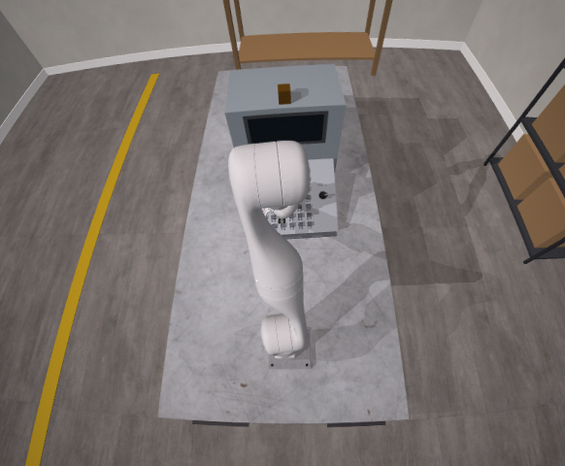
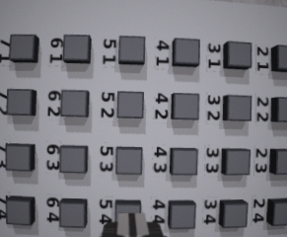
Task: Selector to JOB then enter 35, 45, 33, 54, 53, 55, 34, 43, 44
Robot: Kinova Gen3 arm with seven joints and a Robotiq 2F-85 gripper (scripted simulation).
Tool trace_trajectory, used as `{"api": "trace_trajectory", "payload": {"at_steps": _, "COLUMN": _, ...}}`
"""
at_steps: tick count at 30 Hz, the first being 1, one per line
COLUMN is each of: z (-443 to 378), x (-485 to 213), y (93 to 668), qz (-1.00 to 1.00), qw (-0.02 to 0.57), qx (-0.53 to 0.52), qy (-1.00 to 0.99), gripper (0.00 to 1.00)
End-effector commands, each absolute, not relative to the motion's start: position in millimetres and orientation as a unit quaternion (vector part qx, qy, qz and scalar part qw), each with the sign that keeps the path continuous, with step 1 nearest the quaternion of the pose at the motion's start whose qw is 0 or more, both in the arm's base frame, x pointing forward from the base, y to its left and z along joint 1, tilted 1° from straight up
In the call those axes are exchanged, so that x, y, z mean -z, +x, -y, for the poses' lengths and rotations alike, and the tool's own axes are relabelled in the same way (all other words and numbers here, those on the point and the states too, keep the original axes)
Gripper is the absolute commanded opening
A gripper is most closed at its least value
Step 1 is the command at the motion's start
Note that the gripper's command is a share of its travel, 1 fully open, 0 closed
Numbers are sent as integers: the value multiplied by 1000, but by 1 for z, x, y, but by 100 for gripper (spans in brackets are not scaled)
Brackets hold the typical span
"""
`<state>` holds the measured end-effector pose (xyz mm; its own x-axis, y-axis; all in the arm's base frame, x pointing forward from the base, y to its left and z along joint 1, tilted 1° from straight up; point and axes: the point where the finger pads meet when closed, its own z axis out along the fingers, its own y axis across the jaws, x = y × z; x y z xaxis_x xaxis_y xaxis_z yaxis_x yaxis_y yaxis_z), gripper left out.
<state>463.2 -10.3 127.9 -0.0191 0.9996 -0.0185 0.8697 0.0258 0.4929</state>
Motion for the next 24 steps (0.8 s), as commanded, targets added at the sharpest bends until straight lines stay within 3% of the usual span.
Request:
{"api": "trace_trajectory", "payload": {"at_steps": 1, "z": 12, "x": -125, "y": 463, "qz": -686, "qw": 184, "qx": -176, "qy": 682, "gripper": 10}}
{"api": "trace_trajectory", "payload": {"at_steps": 24, "z": 12, "x": -109, "y": 474, "qz": -686, "qw": 185, "qx": -177, "qy": 681, "gripper": 10}}
